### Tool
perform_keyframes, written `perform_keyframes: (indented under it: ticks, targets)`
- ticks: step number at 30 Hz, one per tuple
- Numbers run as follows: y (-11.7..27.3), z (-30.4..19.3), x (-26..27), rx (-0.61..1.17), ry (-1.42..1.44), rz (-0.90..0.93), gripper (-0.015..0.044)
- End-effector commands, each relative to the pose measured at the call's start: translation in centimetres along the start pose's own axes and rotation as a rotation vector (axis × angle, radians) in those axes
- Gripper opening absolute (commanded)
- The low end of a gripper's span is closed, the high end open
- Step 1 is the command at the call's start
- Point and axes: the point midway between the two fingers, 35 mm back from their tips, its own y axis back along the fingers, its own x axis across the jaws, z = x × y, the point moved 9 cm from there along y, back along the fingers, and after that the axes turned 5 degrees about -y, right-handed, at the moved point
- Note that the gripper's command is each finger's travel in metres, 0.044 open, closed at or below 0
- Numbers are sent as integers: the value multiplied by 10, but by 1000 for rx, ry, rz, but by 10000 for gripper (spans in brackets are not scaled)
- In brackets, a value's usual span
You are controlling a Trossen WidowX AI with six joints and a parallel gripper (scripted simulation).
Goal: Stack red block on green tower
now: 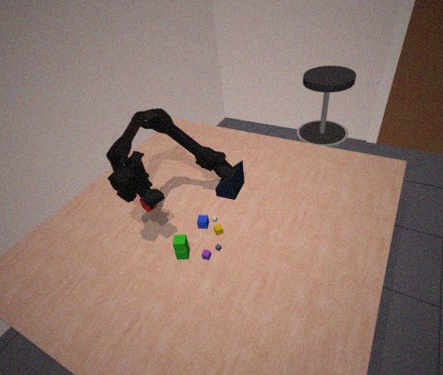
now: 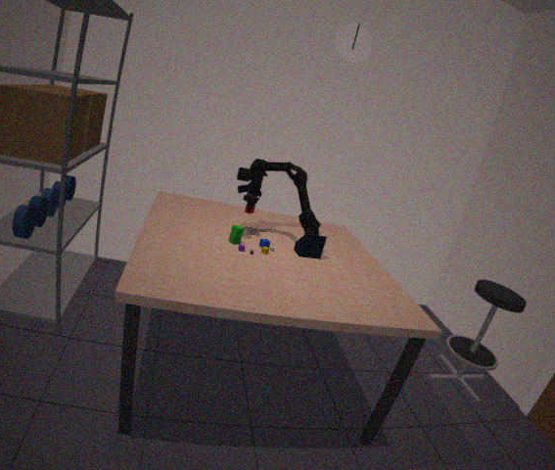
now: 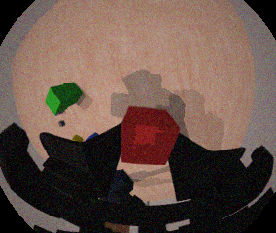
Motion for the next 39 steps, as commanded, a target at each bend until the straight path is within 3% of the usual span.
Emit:
perform_keyframes:
  ticks: [1,32,39]
  targets:
    - [4,0,1,-2,-3,-1,0]
    - [5,-8,177,0,-6,9,0]
    - [2,-11,186,-1,-6,8,0]
